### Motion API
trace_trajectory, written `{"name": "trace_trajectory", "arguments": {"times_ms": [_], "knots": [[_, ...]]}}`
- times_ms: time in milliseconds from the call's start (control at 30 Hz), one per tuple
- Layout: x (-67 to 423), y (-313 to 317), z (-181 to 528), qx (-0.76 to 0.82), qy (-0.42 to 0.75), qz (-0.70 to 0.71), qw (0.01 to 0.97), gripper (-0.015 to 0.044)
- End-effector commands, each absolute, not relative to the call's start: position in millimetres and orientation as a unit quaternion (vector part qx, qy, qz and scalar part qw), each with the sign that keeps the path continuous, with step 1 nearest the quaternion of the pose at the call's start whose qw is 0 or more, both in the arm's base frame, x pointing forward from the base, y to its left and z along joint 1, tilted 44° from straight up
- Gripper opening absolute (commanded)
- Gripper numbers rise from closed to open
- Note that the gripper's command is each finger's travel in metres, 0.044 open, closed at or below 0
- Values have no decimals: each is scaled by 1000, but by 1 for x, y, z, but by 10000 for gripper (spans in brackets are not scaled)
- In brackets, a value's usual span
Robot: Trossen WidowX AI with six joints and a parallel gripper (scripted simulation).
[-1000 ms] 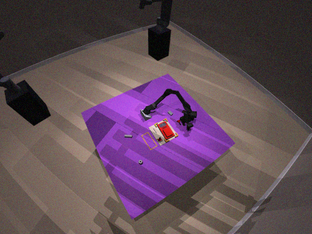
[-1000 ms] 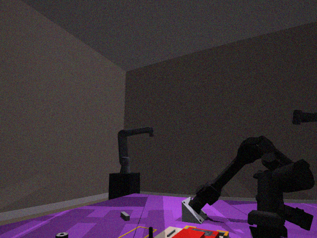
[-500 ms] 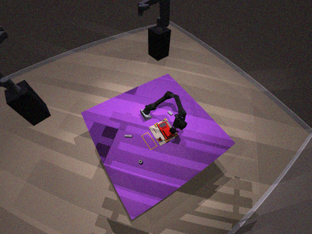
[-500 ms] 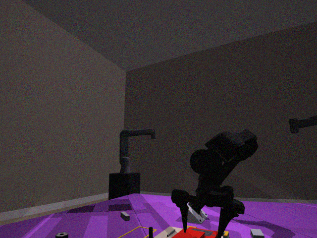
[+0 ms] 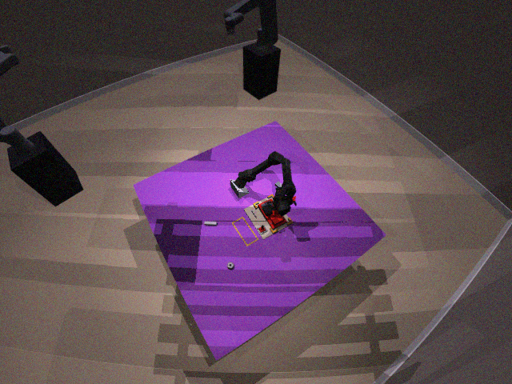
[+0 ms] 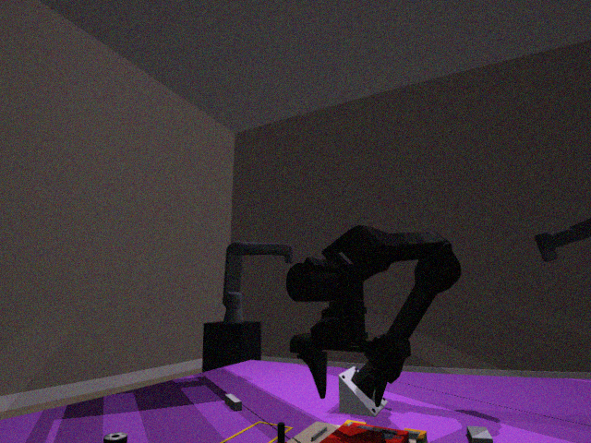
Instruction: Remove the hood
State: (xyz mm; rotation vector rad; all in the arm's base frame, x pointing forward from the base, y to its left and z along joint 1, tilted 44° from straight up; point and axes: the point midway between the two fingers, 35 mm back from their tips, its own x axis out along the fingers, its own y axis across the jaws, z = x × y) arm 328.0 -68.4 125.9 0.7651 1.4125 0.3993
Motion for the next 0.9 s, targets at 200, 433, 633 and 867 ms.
{"name": "trace_trajectory", "arguments": {"times_ms": [200,433,633,867], "knots": [[330,-66,124,346,627,176,675,440],[331,-63,120,346,627,176,675,440],[331,-61,118,346,627,176,675,440],[332,-58,115,346,627,176,675,440]]}}
